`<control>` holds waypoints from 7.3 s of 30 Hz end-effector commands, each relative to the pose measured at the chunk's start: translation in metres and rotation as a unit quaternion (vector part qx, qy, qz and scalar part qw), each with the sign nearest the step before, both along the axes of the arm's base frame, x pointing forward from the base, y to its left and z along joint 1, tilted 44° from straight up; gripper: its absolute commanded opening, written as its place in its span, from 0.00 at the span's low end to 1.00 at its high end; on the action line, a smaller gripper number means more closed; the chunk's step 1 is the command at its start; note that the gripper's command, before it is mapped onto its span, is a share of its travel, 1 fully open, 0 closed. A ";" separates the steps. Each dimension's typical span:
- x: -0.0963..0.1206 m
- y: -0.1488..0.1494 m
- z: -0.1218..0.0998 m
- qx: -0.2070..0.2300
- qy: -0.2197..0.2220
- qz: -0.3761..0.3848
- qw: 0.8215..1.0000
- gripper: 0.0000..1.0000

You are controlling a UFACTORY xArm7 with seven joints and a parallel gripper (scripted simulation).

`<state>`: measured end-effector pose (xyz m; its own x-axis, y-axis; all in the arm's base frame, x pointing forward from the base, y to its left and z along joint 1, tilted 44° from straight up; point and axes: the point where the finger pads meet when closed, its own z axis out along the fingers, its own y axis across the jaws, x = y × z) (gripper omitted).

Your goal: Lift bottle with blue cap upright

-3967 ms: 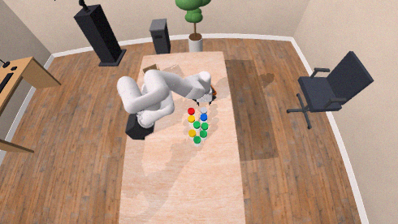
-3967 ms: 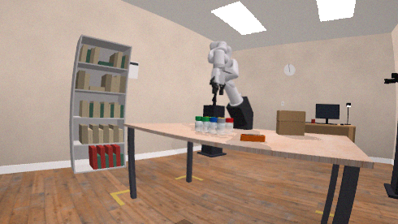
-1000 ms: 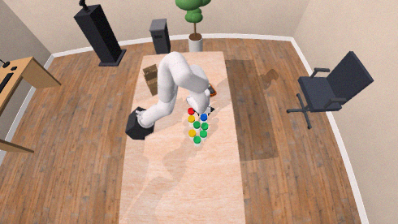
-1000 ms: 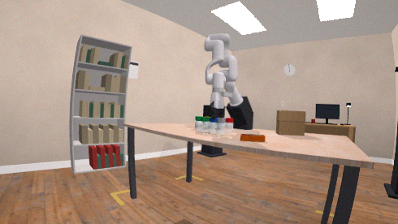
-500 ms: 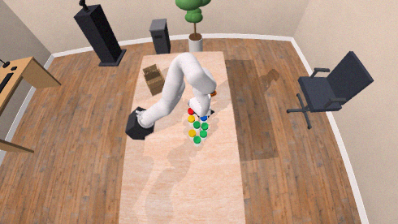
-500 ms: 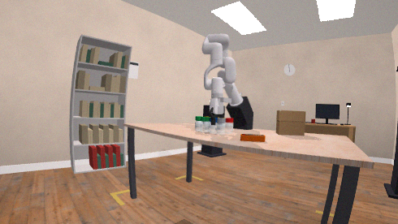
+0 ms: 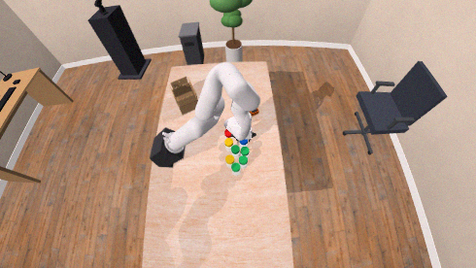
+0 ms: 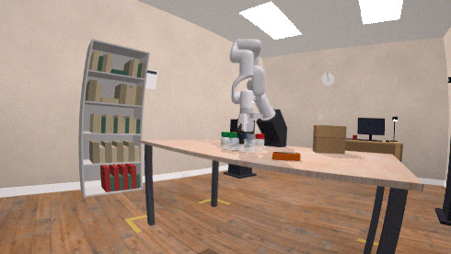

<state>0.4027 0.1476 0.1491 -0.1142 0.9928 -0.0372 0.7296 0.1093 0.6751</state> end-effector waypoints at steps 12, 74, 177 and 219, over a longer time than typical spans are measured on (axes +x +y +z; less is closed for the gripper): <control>0.002 0.000 -0.001 -0.003 -0.009 -0.002 1.000 0.79; -0.013 -0.025 0.018 -0.003 -0.010 -0.003 1.000 0.79; -0.023 -0.025 0.028 -0.003 -0.009 -0.003 1.000 0.00; -0.055 -0.027 0.063 -0.003 -0.011 -0.003 1.000 0.00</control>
<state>0.3497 0.1202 0.2080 -0.1070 0.9932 -0.0455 0.7166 0.1087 0.6889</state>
